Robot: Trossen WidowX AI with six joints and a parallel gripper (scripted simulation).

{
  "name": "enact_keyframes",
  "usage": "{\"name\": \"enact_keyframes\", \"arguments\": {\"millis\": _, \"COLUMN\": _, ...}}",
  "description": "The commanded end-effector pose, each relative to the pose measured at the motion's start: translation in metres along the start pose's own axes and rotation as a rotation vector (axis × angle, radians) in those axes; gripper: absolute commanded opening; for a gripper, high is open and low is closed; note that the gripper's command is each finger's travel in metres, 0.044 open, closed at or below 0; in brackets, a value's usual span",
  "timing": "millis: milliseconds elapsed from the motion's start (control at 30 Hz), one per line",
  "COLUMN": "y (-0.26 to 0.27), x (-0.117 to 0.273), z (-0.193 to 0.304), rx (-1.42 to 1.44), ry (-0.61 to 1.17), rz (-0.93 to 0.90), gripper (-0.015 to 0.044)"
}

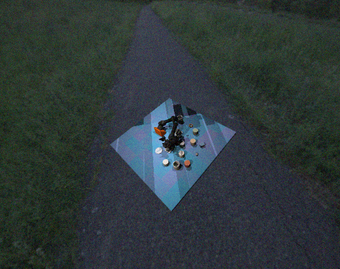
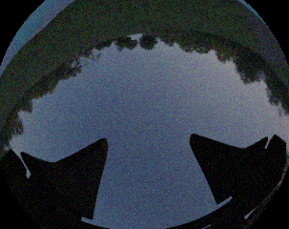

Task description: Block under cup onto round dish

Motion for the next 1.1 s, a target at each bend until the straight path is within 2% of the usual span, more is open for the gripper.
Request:
{"name": "enact_keyframes", "arguments": {"millis": 0, "y": 0.0, "x": 0.0, "z": 0.0, "rx": 0.001, "ry": -0.002, "rz": 0.002, "gripper": 0.0426}}
{"name": "enact_keyframes", "arguments": {"millis": 33, "y": 0.0, "x": -0.002, "z": 0.0, "rx": 0.002, "ry": -0.006, "rz": 0.007, "gripper": 0.044}}
{"name": "enact_keyframes", "arguments": {"millis": 500, "y": -0.003, "x": -0.037, "z": -0.008, "rx": 0.035, "ry": -0.178, "rz": 0.129, "gripper": 0.044}}
{"name": "enact_keyframes", "arguments": {"millis": 1067, "y": 0.012, "x": -0.067, "z": -0.024, "rx": 0.034, "ry": -0.484, "rz": 0.206, "gripper": 0.044}}
Point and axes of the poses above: the point midway between the two fingers, 35 mm back from their tips, its own x axis back along the fingers, its own y axis across the jaws, z = x × y, the point moved 4 cm from there along x, back along the fingers
